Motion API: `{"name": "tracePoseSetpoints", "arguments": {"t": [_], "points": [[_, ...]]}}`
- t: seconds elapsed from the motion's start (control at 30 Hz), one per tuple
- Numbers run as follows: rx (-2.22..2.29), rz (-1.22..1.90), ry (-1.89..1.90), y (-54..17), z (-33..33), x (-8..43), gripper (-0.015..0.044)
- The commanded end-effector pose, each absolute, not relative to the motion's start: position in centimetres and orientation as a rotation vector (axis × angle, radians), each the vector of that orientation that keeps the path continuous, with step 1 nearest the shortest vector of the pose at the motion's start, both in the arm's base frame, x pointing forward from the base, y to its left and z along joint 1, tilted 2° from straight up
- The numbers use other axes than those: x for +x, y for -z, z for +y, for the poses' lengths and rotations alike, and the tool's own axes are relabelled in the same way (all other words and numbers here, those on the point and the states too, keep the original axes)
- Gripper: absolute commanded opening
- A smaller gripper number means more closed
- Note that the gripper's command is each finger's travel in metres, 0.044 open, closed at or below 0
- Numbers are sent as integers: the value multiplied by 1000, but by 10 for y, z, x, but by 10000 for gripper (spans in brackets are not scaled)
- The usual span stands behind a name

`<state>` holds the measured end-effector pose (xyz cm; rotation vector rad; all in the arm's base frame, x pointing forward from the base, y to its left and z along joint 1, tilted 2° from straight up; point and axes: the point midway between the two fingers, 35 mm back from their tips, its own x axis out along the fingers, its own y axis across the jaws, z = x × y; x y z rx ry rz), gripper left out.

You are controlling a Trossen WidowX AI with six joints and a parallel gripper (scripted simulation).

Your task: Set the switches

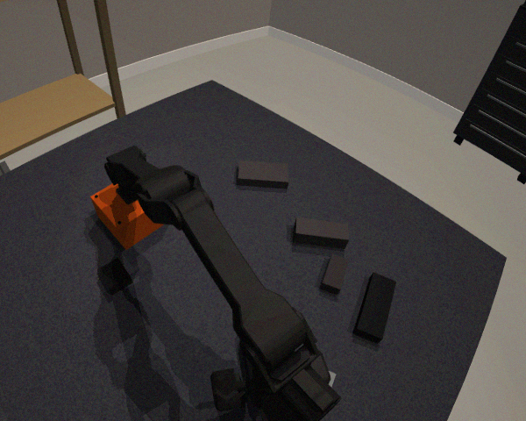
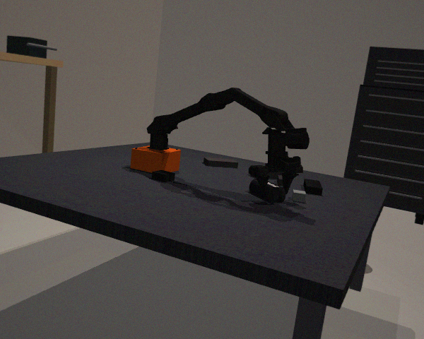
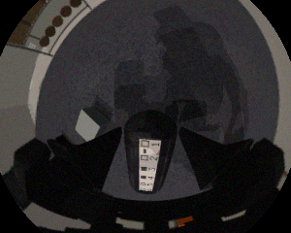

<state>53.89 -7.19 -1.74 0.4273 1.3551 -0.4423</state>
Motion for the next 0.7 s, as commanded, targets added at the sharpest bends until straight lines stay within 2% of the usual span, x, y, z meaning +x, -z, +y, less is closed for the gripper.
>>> {"name": "tracePoseSetpoints", "arguments": {"t": [0.0,0.67], "points": [[433,1347,448,17,-73,540,328],[433,1348,448,13,-72,539,336]]}}
